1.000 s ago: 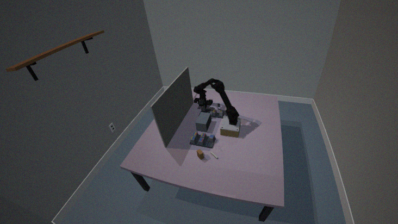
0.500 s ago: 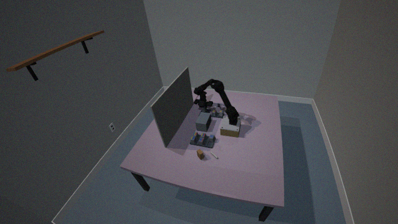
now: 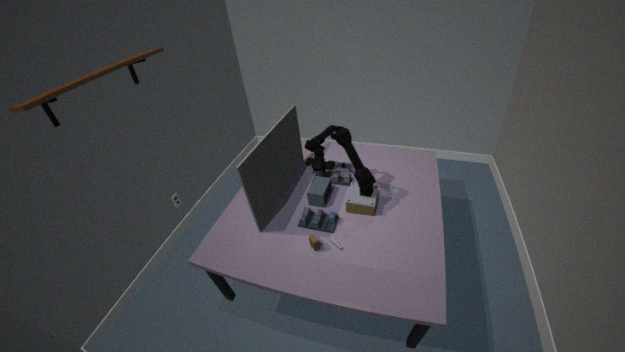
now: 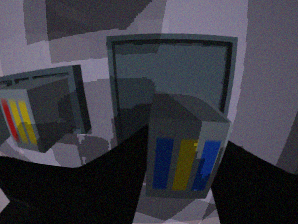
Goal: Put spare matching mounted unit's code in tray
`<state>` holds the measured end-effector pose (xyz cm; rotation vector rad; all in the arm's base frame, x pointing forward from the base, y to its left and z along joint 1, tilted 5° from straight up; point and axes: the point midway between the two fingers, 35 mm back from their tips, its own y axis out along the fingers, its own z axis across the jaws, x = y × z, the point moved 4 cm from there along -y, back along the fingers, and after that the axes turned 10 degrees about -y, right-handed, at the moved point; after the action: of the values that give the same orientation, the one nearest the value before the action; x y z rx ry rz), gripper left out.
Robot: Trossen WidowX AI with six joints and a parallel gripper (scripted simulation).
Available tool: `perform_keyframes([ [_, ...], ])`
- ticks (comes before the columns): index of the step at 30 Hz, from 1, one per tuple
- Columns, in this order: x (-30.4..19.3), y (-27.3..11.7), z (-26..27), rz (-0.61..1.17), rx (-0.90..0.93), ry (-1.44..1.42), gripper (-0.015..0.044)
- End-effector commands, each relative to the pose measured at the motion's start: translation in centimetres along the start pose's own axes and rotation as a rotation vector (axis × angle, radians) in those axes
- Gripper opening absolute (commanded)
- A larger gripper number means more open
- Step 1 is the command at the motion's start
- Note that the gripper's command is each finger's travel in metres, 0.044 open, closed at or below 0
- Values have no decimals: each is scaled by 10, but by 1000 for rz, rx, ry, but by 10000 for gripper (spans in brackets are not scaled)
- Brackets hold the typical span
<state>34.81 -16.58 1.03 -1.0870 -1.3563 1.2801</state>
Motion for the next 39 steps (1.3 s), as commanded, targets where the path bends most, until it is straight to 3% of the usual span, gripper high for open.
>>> perform_keyframes([
  [1,1,5,1,1,1,3,0],
  [10,2,13,2,1,1,3,0],
  [27,1,10,2,0,0,0,440],
  [29,0,-2,0,0,0,0,440],
  [35,1,-93,1,2,1,3,440],
  [39,2,-97,2,2,1,3,440],
])
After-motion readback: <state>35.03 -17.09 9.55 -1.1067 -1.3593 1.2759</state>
